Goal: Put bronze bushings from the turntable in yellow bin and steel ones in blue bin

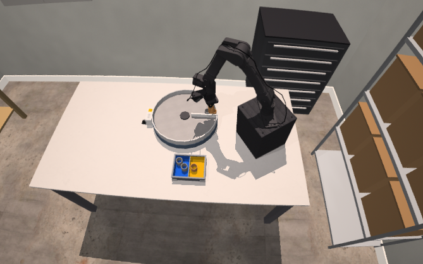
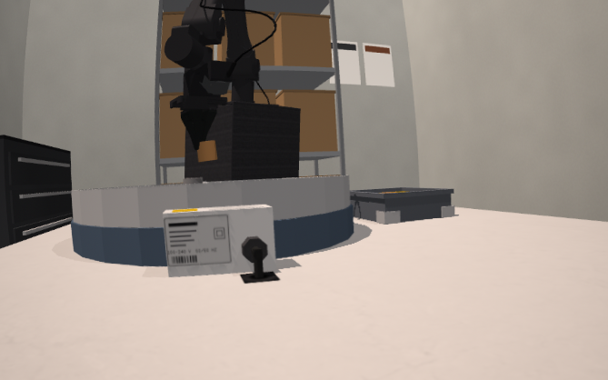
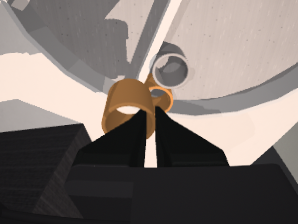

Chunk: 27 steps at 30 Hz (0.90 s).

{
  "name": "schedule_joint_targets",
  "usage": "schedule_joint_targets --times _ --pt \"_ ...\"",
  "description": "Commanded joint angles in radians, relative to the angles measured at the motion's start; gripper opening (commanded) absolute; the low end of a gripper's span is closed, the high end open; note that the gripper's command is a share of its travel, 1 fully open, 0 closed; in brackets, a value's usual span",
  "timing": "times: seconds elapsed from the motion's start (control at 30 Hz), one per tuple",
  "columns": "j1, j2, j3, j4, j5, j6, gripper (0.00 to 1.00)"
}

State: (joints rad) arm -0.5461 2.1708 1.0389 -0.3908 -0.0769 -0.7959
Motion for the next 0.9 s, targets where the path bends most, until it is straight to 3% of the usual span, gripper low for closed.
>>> schedule_joint_targets --times 0.0,0.23,0.3,0.6,0.77,0.87 --pt "0.075 -0.043 -0.034 0.024 0.003 -0.011 0.0" --pt "0.265 -0.071 -0.044 0.038 0.019 -0.002 0.0" --pt "0.265 -0.071 -0.044 0.038 0.019 -0.002 0.0" --pt "0.532 -0.026 0.035 -0.015 0.043 -0.015 0.0" --pt "0.668 0.009 0.12 -0.057 0.056 -0.03 0.0" --pt "0.693 0.019 0.142 -0.068 0.059 -0.036 0.0"
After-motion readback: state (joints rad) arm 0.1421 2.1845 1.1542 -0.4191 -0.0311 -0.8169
